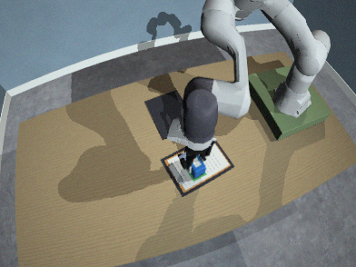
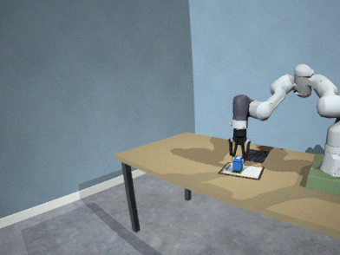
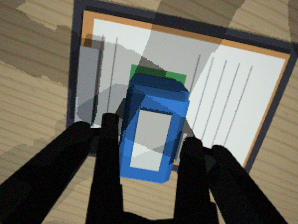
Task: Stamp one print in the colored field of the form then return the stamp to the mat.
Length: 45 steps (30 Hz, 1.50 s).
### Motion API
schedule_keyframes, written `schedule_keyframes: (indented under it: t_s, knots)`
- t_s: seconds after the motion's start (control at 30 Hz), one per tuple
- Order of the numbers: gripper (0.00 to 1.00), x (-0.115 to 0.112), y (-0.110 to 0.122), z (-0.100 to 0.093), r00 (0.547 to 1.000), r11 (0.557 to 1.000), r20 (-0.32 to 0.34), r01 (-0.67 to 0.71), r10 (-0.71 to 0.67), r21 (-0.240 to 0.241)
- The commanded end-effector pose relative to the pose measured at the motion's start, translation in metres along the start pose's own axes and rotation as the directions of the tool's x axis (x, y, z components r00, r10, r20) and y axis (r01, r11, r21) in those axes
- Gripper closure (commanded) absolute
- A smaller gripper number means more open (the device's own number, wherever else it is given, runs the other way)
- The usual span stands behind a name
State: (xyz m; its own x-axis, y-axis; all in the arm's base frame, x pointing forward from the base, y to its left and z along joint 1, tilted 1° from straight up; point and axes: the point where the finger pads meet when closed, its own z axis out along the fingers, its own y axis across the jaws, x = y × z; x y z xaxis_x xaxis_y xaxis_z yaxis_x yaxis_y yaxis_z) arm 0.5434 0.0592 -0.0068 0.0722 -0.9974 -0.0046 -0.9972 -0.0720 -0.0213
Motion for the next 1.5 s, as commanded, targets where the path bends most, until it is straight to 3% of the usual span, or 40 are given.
schedule_keyframes:
  t_s: [0.0, 1.17, 1.47]
  knots:
    - [0.82, -0.001, -0.001, 0.005, 1.000, 1.000, 0.001, -0.007, 0.007, 0.004]
    - [0.82, -0.001, -0.001, 0.008, 1.000, 1.000, 0.001, -0.007, 0.007, 0.004]
    - [0.82, -0.001, -0.001, -0.013, 1.000, 1.000, 0.001, -0.007, 0.007, 0.004]
